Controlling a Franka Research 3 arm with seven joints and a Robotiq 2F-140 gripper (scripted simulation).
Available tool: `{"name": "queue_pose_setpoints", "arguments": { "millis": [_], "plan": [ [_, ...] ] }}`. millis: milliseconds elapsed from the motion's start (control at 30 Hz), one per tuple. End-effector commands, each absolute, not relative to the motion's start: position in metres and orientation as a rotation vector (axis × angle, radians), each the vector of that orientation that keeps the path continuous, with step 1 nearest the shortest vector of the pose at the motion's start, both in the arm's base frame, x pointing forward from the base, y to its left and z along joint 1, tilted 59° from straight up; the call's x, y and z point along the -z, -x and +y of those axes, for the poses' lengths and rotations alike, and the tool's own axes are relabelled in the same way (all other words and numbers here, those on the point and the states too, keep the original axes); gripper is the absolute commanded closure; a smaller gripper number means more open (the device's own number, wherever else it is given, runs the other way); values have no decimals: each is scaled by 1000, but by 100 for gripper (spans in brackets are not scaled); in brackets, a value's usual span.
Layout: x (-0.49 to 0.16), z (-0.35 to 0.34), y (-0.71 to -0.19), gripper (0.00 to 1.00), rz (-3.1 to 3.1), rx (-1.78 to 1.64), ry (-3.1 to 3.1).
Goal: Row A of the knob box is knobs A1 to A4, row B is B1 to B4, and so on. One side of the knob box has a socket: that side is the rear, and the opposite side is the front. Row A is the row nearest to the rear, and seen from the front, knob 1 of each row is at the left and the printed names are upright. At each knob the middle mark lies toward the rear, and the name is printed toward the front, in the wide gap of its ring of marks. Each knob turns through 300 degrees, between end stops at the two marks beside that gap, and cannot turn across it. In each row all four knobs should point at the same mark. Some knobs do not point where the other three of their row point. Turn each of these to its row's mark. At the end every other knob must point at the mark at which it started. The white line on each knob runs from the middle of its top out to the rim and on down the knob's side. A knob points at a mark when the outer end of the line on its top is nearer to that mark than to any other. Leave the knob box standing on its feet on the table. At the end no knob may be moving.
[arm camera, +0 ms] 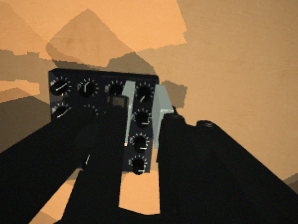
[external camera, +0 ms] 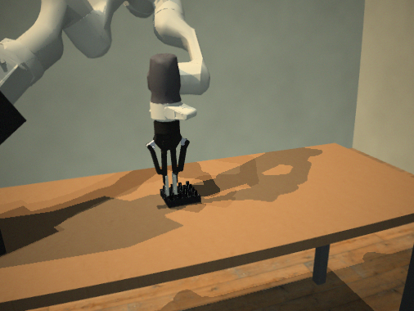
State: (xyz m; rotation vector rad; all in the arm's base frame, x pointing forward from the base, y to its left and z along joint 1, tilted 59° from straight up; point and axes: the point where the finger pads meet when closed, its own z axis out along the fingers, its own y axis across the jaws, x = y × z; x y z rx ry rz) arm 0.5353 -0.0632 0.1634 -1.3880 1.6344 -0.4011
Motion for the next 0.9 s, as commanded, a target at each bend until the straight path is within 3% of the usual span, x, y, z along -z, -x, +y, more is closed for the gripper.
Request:
{"name": "queue_pose_setpoints", "arguments": {
  "millis": [0, 867],
  "plan": [
    [-163, -64, -535, 88, 1634, 406, 1392],
    [-157, -61, -543, 88, 1634, 406, 1392]
  ]
}}
